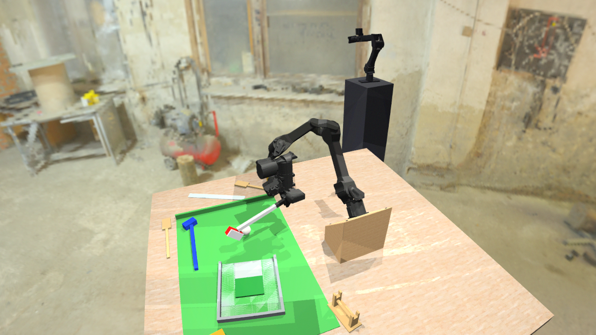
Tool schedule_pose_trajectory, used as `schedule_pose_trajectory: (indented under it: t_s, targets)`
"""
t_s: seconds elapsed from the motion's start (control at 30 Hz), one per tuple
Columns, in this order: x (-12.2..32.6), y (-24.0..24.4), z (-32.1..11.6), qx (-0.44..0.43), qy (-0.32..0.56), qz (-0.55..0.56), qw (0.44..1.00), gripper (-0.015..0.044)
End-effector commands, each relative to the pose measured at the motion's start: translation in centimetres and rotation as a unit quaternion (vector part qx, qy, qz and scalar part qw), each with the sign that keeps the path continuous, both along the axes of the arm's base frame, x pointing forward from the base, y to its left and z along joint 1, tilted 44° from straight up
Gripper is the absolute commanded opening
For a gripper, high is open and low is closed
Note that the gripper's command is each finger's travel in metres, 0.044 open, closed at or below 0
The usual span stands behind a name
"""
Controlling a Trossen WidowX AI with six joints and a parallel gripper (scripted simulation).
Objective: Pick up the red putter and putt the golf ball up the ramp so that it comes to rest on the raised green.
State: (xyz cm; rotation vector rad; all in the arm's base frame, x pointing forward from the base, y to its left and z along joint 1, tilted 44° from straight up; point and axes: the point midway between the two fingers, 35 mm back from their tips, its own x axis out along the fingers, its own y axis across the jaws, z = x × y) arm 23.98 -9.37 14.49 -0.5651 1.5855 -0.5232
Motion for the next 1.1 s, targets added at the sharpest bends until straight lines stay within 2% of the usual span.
schedule_pose_trajectory:
  t_s: [0.0,0.27,1.07]
  targets:
    - [-2.1,-1.7,1.9,-0.023,-0.044,-0.063,0.997,0.0]
    - [-5.6,-3.9,4.6,-0.06,-0.114,-0.16,0.979,0.0]
    - [-6.2,-6.8,1.7,-0.061,-0.116,-0.162,0.978,0.0]
